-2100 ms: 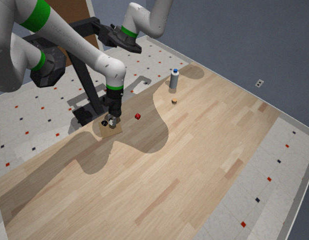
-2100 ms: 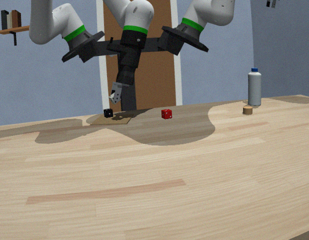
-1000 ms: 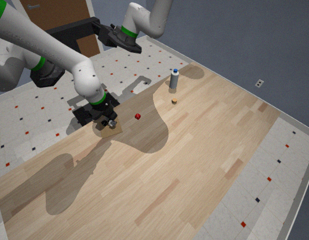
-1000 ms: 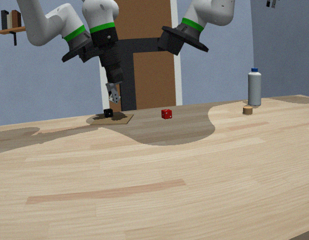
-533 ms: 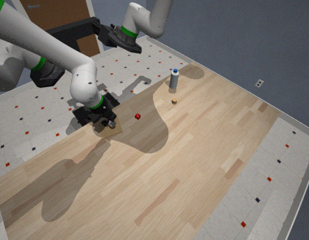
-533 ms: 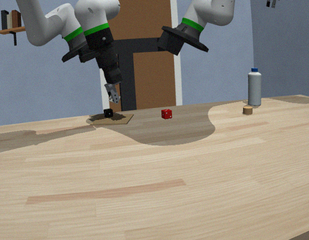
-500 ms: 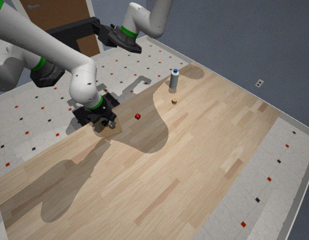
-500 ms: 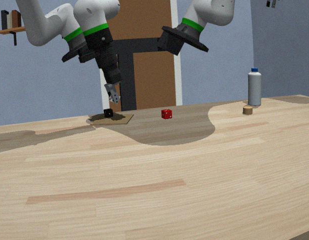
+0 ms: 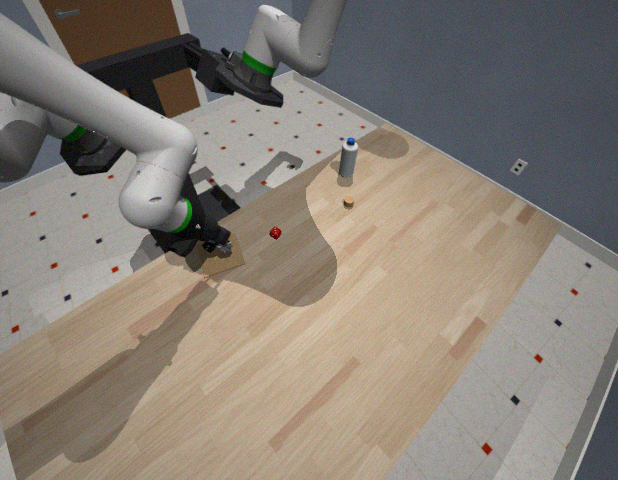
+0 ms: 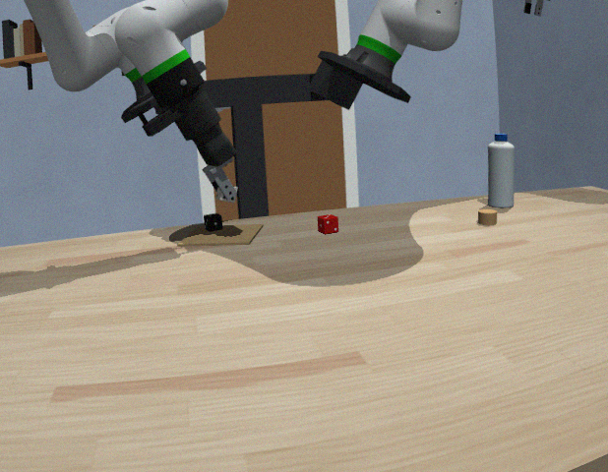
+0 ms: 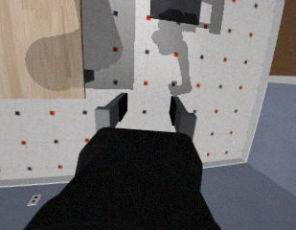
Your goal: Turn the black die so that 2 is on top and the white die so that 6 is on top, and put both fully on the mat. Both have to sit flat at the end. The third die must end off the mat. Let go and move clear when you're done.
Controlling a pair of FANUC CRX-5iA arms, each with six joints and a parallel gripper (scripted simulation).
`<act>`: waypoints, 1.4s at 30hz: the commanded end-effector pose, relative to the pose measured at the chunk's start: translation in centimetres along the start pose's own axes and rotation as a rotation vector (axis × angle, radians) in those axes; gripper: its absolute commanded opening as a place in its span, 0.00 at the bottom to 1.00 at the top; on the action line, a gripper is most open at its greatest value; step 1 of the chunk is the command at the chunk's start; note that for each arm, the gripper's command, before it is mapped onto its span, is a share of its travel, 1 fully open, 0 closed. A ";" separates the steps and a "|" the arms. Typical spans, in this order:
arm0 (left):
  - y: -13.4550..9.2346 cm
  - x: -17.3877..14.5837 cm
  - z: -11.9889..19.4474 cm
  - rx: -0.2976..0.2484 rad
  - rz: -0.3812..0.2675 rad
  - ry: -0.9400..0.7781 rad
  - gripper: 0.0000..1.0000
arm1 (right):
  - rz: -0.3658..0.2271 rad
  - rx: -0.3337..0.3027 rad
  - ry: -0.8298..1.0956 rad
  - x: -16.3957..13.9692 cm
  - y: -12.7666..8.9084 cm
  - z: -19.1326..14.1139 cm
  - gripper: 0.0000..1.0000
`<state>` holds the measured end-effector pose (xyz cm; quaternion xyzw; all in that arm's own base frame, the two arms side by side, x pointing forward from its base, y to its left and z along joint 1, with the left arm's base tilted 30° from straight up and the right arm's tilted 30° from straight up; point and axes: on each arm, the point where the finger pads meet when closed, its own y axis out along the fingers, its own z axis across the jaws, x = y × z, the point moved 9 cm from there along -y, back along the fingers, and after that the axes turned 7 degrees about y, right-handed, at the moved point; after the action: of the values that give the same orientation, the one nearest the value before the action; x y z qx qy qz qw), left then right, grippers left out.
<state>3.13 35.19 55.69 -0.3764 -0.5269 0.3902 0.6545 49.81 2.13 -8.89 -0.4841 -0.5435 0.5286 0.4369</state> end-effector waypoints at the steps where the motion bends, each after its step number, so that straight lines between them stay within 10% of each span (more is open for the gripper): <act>1: -0.1 0.0 0.0 0.000 -0.002 0.000 1.00 | -0.042 0.028 -0.003 -0.6 0.0 -0.3 0.57; 20: -0.1 0.0 0.0 0.000 -0.002 0.000 1.00 | -0.299 0.060 0.000 -3.2 0.4 -0.6 0.57; 42: -0.1 0.0 0.0 0.000 -0.002 0.000 1.00 | -0.302 0.060 0.000 -3.3 0.6 -0.7 0.57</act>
<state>3.13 35.19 55.69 -0.3764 -0.5269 0.3902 0.6545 50.92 -1.04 -9.31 -0.3833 -0.5936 0.4730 0.5264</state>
